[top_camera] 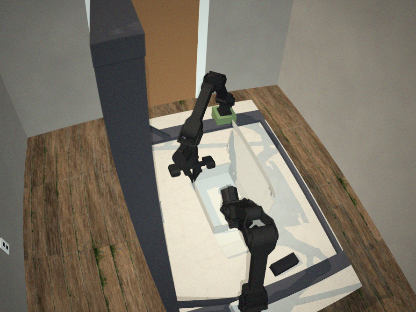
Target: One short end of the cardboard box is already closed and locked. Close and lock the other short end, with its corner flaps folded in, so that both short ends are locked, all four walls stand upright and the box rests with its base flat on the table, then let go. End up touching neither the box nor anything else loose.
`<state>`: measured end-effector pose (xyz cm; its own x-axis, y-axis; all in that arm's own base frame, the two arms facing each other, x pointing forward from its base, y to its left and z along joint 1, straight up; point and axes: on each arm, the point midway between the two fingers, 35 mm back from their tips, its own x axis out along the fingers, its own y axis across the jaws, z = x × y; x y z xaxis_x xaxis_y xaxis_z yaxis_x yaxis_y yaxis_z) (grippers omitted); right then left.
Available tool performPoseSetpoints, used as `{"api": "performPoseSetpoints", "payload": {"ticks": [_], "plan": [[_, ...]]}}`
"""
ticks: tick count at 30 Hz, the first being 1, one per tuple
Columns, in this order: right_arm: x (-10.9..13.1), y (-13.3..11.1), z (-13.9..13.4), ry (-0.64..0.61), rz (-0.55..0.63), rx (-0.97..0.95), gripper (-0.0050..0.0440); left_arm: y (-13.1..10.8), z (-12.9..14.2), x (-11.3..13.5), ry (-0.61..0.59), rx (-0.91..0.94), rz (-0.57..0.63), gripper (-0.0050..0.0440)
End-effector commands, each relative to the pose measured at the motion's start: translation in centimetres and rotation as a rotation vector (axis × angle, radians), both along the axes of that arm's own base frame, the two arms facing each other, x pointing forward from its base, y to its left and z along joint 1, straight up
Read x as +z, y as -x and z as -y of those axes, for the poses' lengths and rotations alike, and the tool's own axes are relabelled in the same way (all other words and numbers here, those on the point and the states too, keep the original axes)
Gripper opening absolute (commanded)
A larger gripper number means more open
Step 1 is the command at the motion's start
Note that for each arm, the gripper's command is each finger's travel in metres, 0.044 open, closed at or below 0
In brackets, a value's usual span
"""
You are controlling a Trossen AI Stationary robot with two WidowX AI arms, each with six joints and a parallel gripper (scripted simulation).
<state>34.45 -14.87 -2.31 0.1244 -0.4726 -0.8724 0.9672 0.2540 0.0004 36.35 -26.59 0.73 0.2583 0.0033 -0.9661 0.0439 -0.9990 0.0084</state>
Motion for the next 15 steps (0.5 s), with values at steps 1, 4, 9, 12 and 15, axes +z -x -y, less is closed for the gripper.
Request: {"api": "performPoseSetpoints", "payload": {"ticks": [1, 4, 9, 12, 15], "plan": [[0.98, -1.14, 0.06, -0.011, 0.032, -0.052, 0.0, -0.3, 0.2, 0.83, 0.014, -0.001, 0.018, 0.0006], [1.09, -1.41, 0.1, -0.022, 0.03, -0.099, 0.0, -0.3, 0.2, 0.83, 0.014, -0.001, 0.018, 0.0006], [1.16, -1.62, 0.13, -0.022, 0.03, -0.099, 0.0, -0.3, 0.2, 0.83, 0.014, -0.001, 0.018, 0.0006], [1.18, -1.75, 0.14, -0.022, 0.03, -0.099, 0.0, -0.3, 0.2, 0.83, 0.014, -0.001, 0.018, 0.0006], [1.18, -1.8, 0.16, -0.026, 0.03, -0.112, 0.0, -0.3, 0.2, 0.83, 0.014, -0.001, 0.018, 0.0006]]}}
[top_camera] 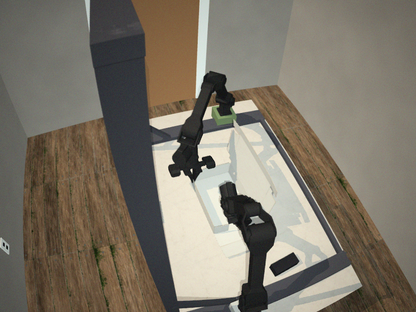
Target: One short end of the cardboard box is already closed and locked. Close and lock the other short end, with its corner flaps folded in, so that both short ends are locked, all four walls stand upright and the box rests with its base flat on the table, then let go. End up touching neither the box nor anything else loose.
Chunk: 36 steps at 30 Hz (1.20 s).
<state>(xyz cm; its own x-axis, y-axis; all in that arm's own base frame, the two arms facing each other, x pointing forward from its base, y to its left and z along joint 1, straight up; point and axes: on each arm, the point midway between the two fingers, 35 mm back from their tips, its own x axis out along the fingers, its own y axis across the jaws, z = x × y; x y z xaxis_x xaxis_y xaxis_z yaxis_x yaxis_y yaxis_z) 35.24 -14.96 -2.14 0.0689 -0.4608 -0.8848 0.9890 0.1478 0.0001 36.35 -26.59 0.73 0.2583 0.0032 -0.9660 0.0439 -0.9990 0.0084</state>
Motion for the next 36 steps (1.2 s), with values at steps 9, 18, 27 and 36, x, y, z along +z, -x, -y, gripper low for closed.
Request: {"api": "performPoseSetpoints", "payload": {"ticks": [9, 18, 27, 36], "plan": [[1.21, -1.59, 0.25, -0.027, 0.035, -0.115, 0.0, -0.3, 0.2, 0.83, 0.014, -0.001, 0.018, 0.0006], [1.21, -1.59, 0.25, -0.027, 0.035, -0.115, 0.0152, -0.3, 0.2, 0.83, 0.014, -0.001, 0.018, 0.0006], [1.21, -1.6, 0.26, -0.027, 0.035, -0.115, 0.0152, -0.3, 0.21, 0.83, 0.014, -0.001, 0.018, 0.0006], [1.5, -1.62, 0.12, -0.029, 0.035, -0.121, 0.0152, -0.3, 0.21, 0.83, 0.014, -0.001, 0.018, 0.0006]]}}
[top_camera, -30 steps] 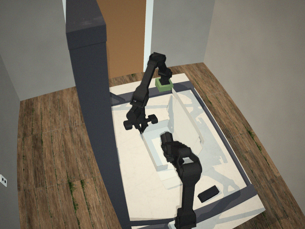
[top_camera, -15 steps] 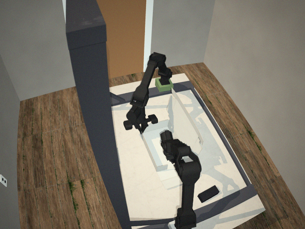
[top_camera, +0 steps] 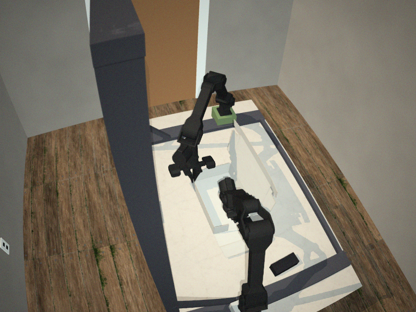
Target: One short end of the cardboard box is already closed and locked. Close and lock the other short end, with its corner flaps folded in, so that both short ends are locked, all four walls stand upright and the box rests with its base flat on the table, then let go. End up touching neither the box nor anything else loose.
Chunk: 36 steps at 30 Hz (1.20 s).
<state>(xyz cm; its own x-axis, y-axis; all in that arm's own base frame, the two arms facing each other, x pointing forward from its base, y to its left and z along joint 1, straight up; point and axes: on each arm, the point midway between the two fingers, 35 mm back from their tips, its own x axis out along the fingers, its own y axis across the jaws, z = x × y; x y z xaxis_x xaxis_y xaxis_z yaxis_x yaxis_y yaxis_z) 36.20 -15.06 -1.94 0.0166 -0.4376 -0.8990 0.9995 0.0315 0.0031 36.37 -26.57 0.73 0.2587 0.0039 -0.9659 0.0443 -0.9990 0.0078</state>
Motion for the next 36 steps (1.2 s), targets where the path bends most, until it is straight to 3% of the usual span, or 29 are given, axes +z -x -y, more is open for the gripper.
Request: {"api": "performPoseSetpoints", "payload": {"ticks": [1, 12, 24, 25, 30, 33, 36], "plan": [[1.5, -0.7, -0.1, 0.004, 0.035, -0.008, 0.0152, -0.3, 0.2, 0.8, 0.015, -0.001, 0.018, 0.0006], [4.6, -0.7, -1.5, -0.009, 0.036, -0.065, 0.0152, -0.3, 0.2, 0.8, 0.015, -0.001, 0.018, 0.0006], [4.6, -0.7, -1.6, -0.009, 0.036, -0.066, 0.0152, -0.3, 0.2, 0.8, 0.015, -0.001, 0.017, 0.0006], [4.5, -0.6, -1.5, -0.009, 0.033, -0.064, 0.0128, -0.3, 0.2, 0.8, 0.015, -0.001, 0.017, 0.0006], [4.0, 2.3, -2.4, -0.089, 0.026, -0.069, 0.0008, -0.3, 0.2, 0.8, 0.015, -0.001, 0.017, 0.0006], [3.8, 3.4, -2.7, -0.119, 0.024, -0.07, 0.0, -0.3, 0.2, 0.8, 0.015, -0.001, 0.017, 0.0006], [3.1, 6.7, -4.0, -0.21, 0.021, -0.076, 0.0, -0.3, 0.2, 0.8, 0.015, -0.001, 0.017, 0.0006]]}}
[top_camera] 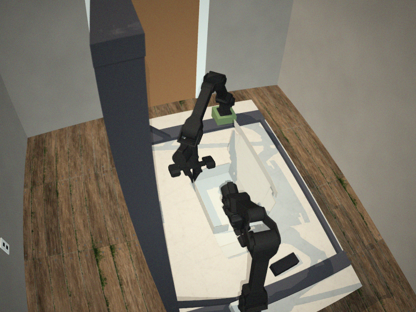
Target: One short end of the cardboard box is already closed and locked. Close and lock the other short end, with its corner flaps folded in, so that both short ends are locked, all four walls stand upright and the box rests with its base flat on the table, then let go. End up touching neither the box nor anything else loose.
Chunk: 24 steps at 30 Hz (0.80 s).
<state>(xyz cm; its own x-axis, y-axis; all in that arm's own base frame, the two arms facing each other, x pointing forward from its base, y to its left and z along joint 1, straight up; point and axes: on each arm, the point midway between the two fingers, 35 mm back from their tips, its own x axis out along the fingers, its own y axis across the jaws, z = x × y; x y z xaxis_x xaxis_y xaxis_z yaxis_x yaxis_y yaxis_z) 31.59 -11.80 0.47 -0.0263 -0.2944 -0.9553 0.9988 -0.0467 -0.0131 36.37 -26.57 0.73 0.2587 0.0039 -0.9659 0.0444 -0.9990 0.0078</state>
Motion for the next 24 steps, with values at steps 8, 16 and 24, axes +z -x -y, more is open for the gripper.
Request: {"api": "performPoseSetpoints", "payload": {"ticks": [8, 16, 24], "plan": [[-1.3, 10.0, -4.5, -0.269, 0.053, -0.02, 0.0, -0.3, 0.2, 0.8, 0.015, -0.001, 0.017, 0.0006], [-1.7, 10.7, -4.9, -0.29, 0.073, -0.021, 0.0, -0.3, 0.2, 0.8, 0.015, -0.001, 0.017, 0.0006], [-4.0, 11.6, -5.1, -0.299, 0.277, 0.002, 0.0, -0.3, 0.2, 0.8, 0.015, -0.001, 0.017, 0.0006]]}}
